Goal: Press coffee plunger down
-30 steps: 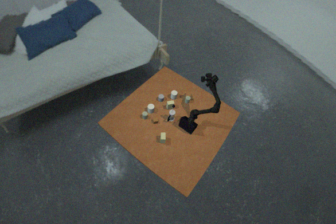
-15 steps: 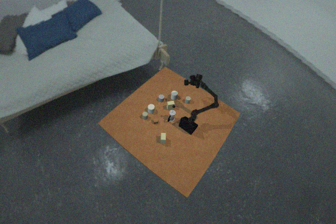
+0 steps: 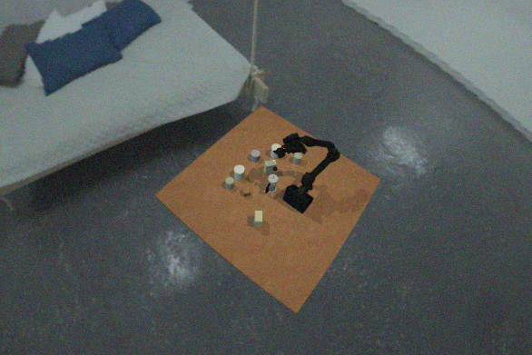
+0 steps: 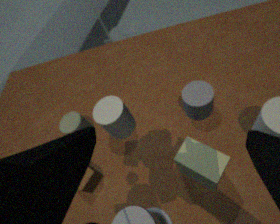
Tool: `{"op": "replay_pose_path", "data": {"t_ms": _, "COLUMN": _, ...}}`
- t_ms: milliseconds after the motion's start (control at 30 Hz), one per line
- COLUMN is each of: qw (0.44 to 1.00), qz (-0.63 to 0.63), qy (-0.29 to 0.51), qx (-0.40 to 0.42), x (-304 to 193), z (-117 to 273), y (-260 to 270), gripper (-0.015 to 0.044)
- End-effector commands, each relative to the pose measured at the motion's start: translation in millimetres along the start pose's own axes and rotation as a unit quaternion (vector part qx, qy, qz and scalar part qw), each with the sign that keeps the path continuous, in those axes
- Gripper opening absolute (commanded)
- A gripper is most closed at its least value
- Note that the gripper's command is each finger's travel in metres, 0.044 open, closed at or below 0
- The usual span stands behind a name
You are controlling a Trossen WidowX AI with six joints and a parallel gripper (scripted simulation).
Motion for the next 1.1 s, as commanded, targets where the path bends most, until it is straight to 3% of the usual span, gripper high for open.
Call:
{"op": "replay_pose_path", "data": {"t_ms": 0, "qw": 0.998, "qz": 0.062, "qy": -0.013, "qx": 0.007, "x": -26.7, "z": 22.5, "y": 50.8, "gripper": 0.0440}}
{"op": "replay_pose_path", "data": {"t_ms": 267, "qw": 0.987, "qz": 0.141, "qy": -0.079, "qx": -0.011, "x": -65.2, "z": 57.6, "y": 94.6, "gripper": 0.0440}}
{"op": "replay_pose_path", "data": {"t_ms": 600, "qw": 0.987, "qz": 0.143, "qy": -0.079, "qx": -0.008, "x": -110.9, "z": 20.8, "y": 89.2, "gripper": 0.0440}}
{"op": "replay_pose_path", "data": {"t_ms": 1067, "qw": 0.987, "qz": 0.143, "qy": -0.076, "qx": -0.005, "x": -110.9, "z": 7.6, "y": 91.3, "gripper": 0.0440}}
Point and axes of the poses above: the point midway between the two fingers, 35 mm back from their tips, its own z axis back along the fingers, its own y axis across the jaws, x = y × z, the point moved 1 cm from there along z, back along the fingers, and after that the axes turned 11 degrees about z, right-handed, at the moved point
